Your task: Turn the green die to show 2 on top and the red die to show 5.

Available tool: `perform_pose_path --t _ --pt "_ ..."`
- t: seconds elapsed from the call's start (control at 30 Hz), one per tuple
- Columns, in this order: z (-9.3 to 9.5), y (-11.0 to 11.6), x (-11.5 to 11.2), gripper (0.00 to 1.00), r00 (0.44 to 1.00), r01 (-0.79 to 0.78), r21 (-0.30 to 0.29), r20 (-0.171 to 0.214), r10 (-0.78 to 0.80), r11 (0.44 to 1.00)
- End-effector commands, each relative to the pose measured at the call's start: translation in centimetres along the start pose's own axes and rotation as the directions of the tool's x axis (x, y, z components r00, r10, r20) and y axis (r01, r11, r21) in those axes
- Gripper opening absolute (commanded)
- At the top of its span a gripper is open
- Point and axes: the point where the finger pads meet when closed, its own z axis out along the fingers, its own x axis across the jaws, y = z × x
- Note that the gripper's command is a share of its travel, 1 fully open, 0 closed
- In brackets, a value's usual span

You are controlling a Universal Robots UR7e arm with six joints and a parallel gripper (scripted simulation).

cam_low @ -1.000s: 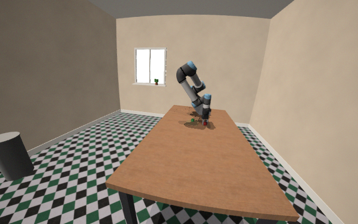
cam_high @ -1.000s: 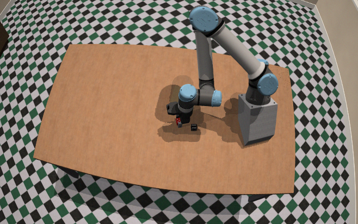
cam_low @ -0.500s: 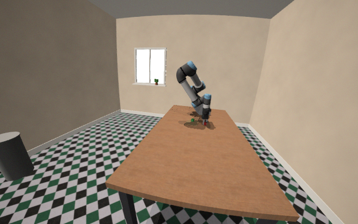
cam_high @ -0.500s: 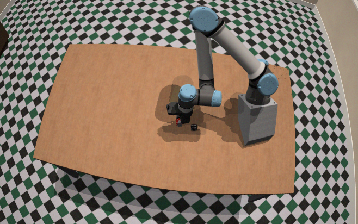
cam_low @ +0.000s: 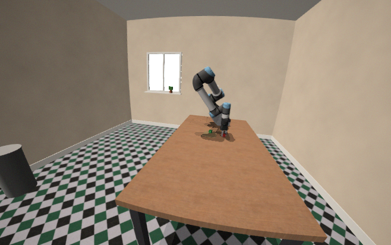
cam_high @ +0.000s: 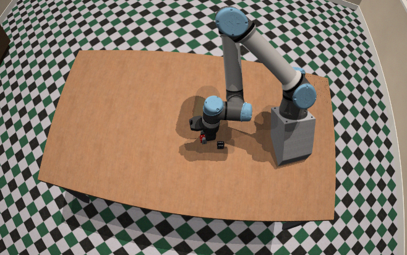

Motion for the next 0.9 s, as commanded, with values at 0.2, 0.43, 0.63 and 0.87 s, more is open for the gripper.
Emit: perform_pose_path --t 0.2,0.43,0.63,0.87 --pt "0.0 0.0 0.0 0.57 1.000 0.000 0.001 0.000 0.000 1.000" --pt "0.0 0.0 0.0 0.57 1.000 0.000 0.001 0.000 0.000 1.000" --pt "-0.3 0.0 0.0 0.57 1.000 0.000 0.001 0.000 0.000 1.000" --pt "-1.4 0.0 0.0 0.57 1.000 0.000 0.001 0.000 0.000 1.000"
